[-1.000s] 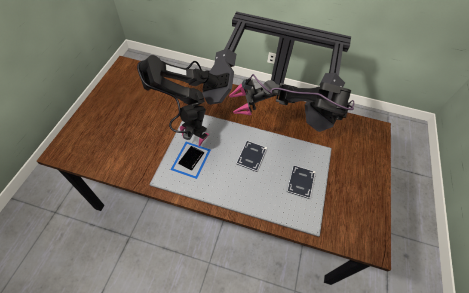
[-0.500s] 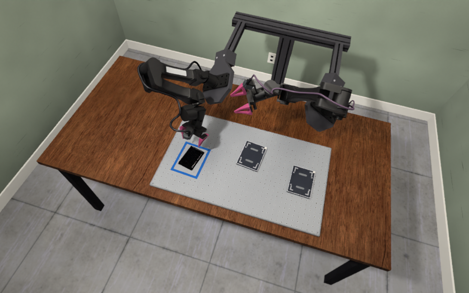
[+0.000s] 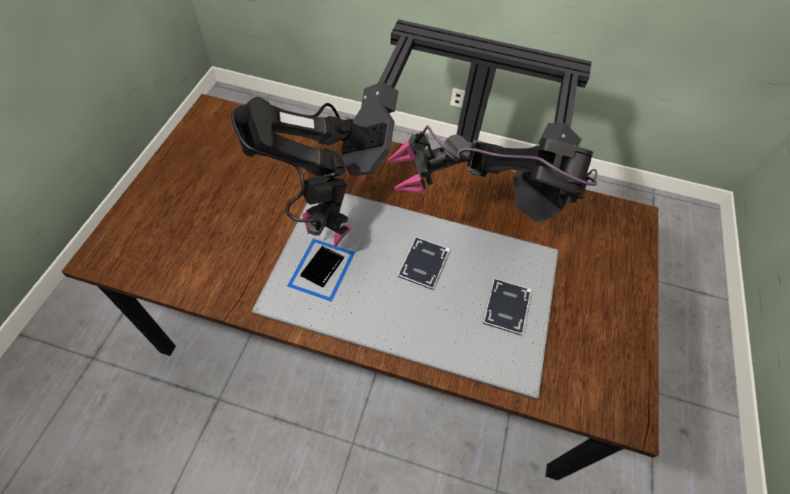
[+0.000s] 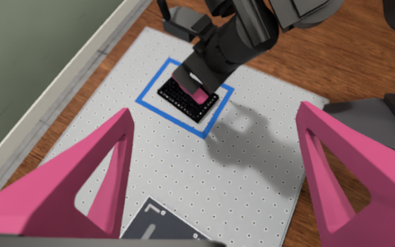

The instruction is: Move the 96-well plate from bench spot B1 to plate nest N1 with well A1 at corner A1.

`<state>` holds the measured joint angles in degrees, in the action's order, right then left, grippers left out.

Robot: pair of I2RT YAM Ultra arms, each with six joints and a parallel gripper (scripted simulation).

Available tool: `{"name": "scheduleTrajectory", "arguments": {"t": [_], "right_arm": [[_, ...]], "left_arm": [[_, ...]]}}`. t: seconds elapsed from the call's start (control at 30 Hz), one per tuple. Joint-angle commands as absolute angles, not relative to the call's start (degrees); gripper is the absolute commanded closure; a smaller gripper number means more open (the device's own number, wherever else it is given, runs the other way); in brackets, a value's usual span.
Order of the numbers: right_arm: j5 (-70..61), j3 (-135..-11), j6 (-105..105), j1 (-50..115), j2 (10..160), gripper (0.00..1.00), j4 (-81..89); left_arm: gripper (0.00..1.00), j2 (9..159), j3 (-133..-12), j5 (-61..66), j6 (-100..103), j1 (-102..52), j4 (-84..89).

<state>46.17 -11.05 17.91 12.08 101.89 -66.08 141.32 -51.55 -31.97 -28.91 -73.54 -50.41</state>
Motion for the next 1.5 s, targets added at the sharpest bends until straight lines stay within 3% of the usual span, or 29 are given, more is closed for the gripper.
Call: {"name": "scheduleTrajectory", "arguments": {"t": [0.0, 0.83, 1.1, 1.47], "right_arm": [[45.8, -10.2, 18.1, 12.3, 102.1, 0.0, -67.4], [45.3, -9.6, 17.9, 12.3, 102.5, 0.0, -66.8], [45.7, -13.9, 13.1, 11.2, 99.5, 0.0, -48.6], [44.4, -30.4, 4.0, 8.0, 97.8, 0.0, -16.1]], "left_arm": [[0.0, 140.4, -51.8, -31.0, -28.3, -74.3, -50.1], [0.0, 140.4, -51.8, -31.0, -28.3, -74.3, -50.1], [0.0, 140.4, -51.8, -31.0, -28.3, -74.3, -50.1], [0.0, 140.4, -51.8, -31.0, -28.3, -74.3, -50.1]]}}
